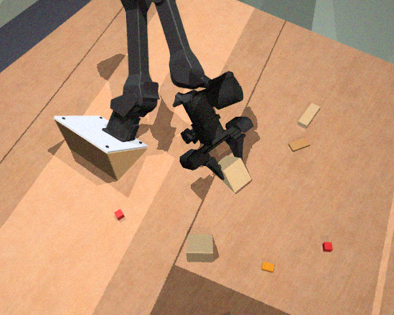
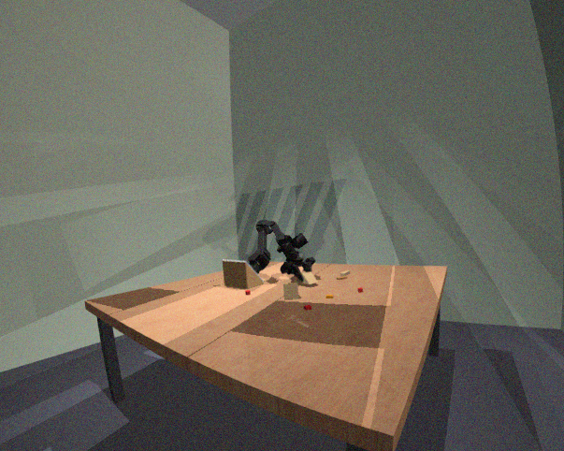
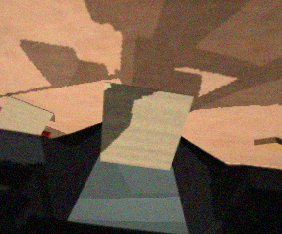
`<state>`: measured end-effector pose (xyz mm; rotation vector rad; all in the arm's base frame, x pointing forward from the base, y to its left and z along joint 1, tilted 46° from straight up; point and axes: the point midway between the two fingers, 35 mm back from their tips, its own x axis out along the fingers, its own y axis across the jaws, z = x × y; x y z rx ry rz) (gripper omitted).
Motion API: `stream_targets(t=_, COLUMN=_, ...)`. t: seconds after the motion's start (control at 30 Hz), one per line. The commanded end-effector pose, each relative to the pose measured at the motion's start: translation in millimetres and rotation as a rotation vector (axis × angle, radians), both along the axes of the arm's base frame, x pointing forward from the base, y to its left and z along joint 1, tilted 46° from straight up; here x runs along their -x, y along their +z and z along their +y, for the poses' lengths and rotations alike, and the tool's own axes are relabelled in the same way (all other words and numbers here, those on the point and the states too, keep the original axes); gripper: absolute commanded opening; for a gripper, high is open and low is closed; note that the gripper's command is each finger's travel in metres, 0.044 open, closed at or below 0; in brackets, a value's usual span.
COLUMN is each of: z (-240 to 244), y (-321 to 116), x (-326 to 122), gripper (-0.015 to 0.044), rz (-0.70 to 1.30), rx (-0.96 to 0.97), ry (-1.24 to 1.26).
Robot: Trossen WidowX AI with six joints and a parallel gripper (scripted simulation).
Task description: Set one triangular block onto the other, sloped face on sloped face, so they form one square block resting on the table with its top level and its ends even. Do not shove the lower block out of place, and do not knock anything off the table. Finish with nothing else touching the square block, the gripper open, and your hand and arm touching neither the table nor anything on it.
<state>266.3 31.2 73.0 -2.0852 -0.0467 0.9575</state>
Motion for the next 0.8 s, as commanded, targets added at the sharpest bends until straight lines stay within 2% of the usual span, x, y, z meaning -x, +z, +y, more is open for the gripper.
stream_targets(t=0.0, z=-13, y=17, x=-4, gripper=0.0000, rz=-0.019, rx=0.006, ry=0.002)
stream_targets(t=0.43, z=-53, y=59, x=6, gripper=0.0000, rz=-0.030, rx=-0.003, ry=-0.002)
stream_targets(t=0.77, z=-55, y=62, x=6, gripper=0.0000, rz=-0.031, rx=-0.004, ry=-0.003)
